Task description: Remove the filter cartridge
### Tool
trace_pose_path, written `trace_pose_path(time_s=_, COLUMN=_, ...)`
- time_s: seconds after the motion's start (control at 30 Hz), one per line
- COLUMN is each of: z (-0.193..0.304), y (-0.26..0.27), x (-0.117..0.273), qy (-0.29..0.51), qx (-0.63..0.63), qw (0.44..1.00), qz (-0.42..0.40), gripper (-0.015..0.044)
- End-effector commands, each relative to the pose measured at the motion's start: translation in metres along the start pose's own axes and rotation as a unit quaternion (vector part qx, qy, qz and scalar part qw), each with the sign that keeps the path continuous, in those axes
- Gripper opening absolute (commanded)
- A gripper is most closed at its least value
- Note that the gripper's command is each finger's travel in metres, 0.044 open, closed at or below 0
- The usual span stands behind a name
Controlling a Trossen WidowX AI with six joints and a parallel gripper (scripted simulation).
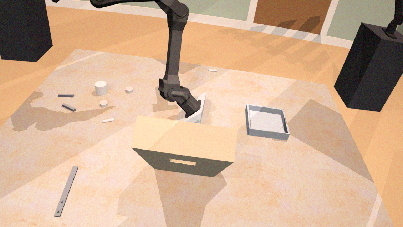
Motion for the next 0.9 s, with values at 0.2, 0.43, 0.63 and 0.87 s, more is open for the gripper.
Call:
trace_pose_path(time_s=0.2, z=-0.014, y=0.080, x=0.009, qy=-0.023, qx=-0.007, qw=0.991, qz=-0.132, gripper=0.0216)
trace_pose_path(time_s=0.43, z=-0.034, y=0.173, x=0.061, qy=-0.059, qx=-0.008, qw=0.951, qz=-0.302, gripper=0.0112)
trace_pose_path(time_s=0.63, z=-0.047, y=0.232, x=0.139, qy=-0.096, qx=-0.001, qw=0.892, qz=-0.442, gripper=0.0112)
trace_pose_path(time_s=0.87, z=-0.051, y=0.262, x=0.250, qy=-0.142, qx=0.020, qw=0.801, qz=-0.582, gripper=0.0112)
Point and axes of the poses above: the point midway between the two fingers, 35 mm back from their tips, its own x axis back along the fingers, its own y axis across the jaws, z = x × y, the point moved 3 cm from there along x, back along the fingers, and after that the axes turned 15 degrees about x, right-handed, at the moved point
